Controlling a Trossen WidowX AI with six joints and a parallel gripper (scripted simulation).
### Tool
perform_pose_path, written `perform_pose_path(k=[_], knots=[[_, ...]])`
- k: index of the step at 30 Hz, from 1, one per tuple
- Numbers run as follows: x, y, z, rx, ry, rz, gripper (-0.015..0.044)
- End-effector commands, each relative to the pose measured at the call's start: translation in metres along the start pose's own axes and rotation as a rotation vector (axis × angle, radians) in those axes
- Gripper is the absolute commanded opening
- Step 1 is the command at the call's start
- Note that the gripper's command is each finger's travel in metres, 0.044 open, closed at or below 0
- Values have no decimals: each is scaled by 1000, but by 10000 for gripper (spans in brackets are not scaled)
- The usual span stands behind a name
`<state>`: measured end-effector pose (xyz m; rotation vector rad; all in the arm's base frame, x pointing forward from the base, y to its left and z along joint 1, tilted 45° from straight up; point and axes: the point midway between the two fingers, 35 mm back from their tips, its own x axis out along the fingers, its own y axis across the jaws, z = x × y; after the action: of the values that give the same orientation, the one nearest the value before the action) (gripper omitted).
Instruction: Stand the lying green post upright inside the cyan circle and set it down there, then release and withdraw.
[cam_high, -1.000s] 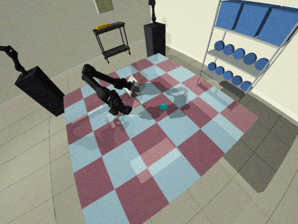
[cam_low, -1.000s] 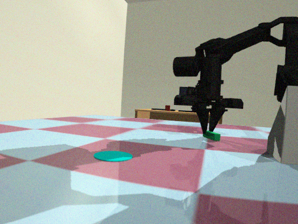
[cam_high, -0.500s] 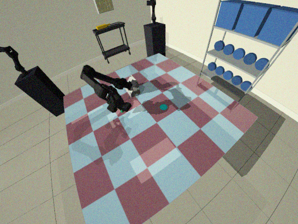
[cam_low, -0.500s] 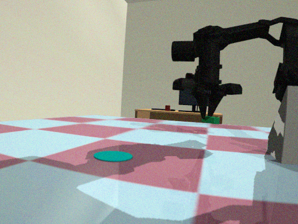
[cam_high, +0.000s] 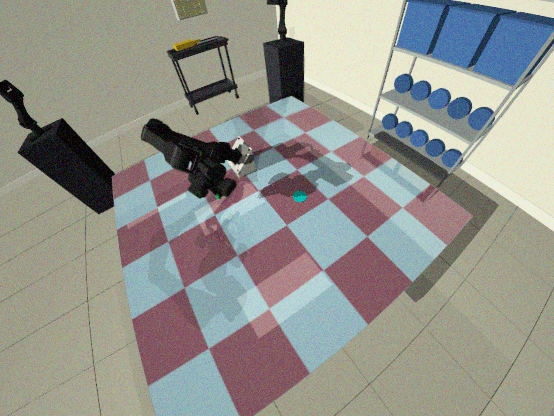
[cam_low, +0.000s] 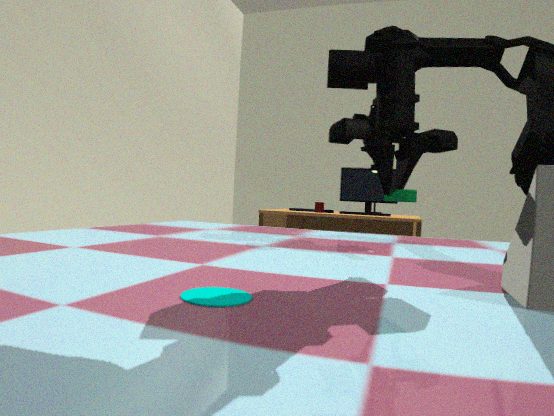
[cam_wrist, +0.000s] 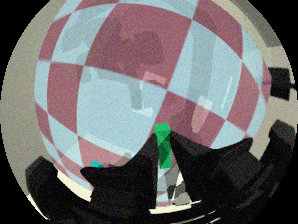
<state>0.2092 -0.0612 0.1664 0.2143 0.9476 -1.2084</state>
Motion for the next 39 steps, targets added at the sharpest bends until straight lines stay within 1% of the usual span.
perform_pose_path(k=[1,5,9,39], knots=[[-14,-1,0,1,-1,-1,23],[-26,-4,0,1,-7,-5,23],[-29,-3,0,-12,-7,-5,23],[-47,75,-22,-634,3,9,23]])
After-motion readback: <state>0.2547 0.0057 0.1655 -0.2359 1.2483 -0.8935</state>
